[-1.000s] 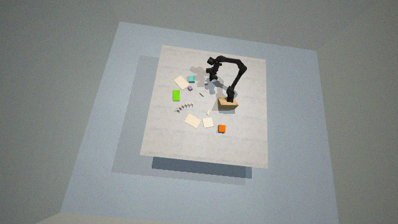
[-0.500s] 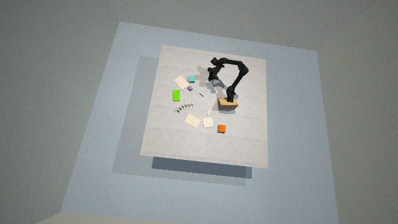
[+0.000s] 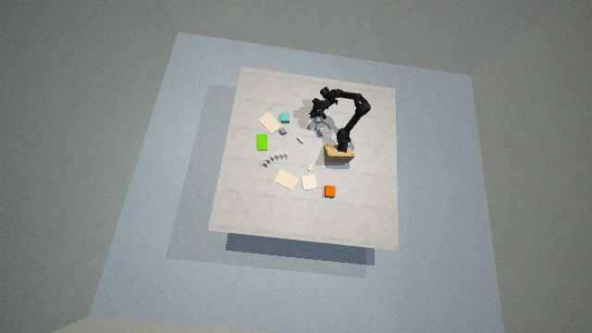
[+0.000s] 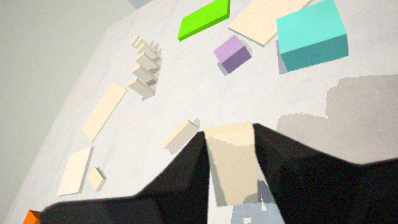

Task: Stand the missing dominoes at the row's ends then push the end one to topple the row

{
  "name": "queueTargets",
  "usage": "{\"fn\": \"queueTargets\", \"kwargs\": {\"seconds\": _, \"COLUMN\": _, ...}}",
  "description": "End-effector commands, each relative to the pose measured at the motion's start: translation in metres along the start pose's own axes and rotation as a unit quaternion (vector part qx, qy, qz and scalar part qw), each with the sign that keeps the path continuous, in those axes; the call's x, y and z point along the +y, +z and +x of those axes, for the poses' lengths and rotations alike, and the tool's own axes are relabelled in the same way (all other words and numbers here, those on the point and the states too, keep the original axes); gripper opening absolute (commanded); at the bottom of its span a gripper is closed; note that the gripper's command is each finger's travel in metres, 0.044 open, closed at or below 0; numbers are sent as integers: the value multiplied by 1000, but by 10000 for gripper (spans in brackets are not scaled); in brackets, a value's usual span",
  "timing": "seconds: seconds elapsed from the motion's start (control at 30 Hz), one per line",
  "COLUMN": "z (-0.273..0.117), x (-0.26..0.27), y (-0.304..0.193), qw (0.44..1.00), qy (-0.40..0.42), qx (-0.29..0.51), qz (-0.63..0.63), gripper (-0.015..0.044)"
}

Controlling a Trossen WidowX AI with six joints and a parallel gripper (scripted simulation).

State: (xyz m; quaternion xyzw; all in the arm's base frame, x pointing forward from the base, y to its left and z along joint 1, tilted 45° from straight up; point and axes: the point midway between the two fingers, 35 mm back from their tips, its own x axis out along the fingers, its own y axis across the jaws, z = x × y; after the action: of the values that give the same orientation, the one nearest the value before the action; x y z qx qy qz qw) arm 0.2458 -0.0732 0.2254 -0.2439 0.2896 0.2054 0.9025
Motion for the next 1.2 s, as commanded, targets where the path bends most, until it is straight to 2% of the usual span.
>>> {"fn": "queueTargets", "kwargs": {"seconds": 0.0, "z": -4, "x": -1, "y": 0, "qw": 999, "qy": -10, "qx": -34, "qz": -20, "gripper": 107}}
{"fn": "queueTargets", "kwargs": {"seconds": 0.73, "z": -46, "x": -6, "y": 5, "qw": 950, "qy": -128, "qx": -213, "qz": -189, "gripper": 107}}
{"fn": "queueTargets", "kwargs": {"seconds": 1.17, "z": -48, "x": -6, "y": 5, "qw": 947, "qy": -132, "qx": -218, "qz": -196, "gripper": 107}}
